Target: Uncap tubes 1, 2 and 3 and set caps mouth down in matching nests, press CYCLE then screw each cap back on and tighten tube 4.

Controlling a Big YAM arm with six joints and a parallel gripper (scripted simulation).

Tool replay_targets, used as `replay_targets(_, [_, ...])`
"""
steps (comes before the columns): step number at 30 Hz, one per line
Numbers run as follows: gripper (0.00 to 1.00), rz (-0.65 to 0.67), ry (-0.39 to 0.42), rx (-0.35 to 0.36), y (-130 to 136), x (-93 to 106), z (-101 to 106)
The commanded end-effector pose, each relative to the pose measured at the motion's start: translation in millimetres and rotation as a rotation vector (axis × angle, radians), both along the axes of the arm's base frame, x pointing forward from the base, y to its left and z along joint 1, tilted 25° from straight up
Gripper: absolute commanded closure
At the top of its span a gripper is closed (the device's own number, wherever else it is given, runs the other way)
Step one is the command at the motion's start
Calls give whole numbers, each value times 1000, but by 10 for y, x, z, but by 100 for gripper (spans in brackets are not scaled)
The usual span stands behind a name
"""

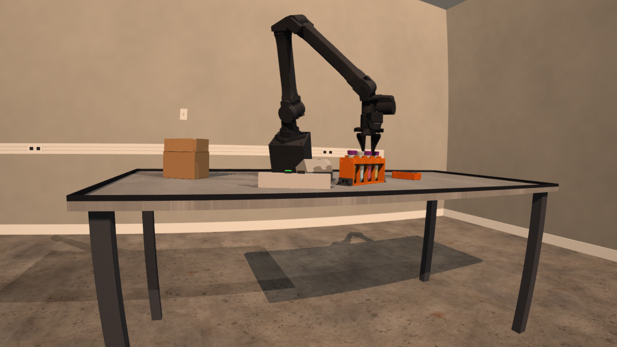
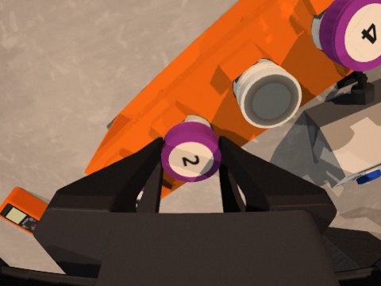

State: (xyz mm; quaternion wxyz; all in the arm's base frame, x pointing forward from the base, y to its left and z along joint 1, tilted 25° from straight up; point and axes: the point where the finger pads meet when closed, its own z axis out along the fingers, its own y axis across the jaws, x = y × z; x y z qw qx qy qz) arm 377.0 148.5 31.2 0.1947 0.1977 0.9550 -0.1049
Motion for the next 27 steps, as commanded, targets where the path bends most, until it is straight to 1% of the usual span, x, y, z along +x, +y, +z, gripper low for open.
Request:
replay_targets(1, [100, -80, -31, 48, 133, 30, 28])
replay_targets(24, [100, -80, -31, 48, 133, 30, 28])
replay_targets(25, [51, -80, -31, 48, 133, 30, 28])
replay_targets(27, [51, -85, -43, 50, 80, 68, 71])
